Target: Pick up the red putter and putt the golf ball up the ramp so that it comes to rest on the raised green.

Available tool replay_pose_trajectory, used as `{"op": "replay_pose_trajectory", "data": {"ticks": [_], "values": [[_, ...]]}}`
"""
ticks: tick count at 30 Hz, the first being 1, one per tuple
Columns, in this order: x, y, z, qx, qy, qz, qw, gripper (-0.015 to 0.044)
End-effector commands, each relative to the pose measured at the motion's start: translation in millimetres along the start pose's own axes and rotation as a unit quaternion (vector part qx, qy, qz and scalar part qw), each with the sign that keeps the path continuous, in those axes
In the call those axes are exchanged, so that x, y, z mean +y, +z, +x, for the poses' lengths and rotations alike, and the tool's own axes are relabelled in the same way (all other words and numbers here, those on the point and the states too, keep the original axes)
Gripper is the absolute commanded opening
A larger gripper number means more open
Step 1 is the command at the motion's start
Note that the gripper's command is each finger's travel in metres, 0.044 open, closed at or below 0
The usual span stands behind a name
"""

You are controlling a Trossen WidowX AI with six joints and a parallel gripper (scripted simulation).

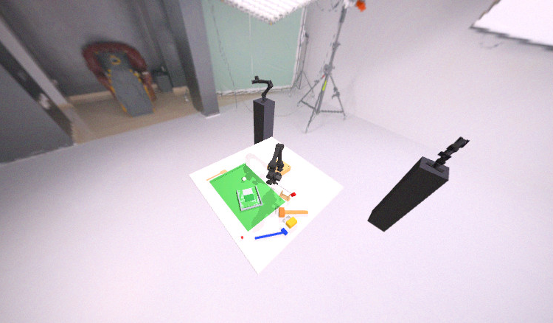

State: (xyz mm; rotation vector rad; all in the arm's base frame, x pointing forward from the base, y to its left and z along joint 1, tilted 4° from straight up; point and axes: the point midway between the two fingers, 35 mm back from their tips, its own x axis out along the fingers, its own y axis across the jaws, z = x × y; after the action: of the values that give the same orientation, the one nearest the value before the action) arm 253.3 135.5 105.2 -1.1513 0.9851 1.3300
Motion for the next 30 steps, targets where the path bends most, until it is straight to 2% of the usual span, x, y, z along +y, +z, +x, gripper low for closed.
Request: {"op": "replay_pose_trajectory", "data": {"ticks": [1, 14, 30], "values": [[-6.4, -16.6, -7.5, 0.009, -0.005, 0.057, 0.998, 0.0], [-15.4, -82.7, -37.3, 0.041, -0.018, 0.274, 0.961, 0.0], [-0.5, -160.6, -75.4, 0.072, -0.037, 0.51, 0.856, 0.0]]}}
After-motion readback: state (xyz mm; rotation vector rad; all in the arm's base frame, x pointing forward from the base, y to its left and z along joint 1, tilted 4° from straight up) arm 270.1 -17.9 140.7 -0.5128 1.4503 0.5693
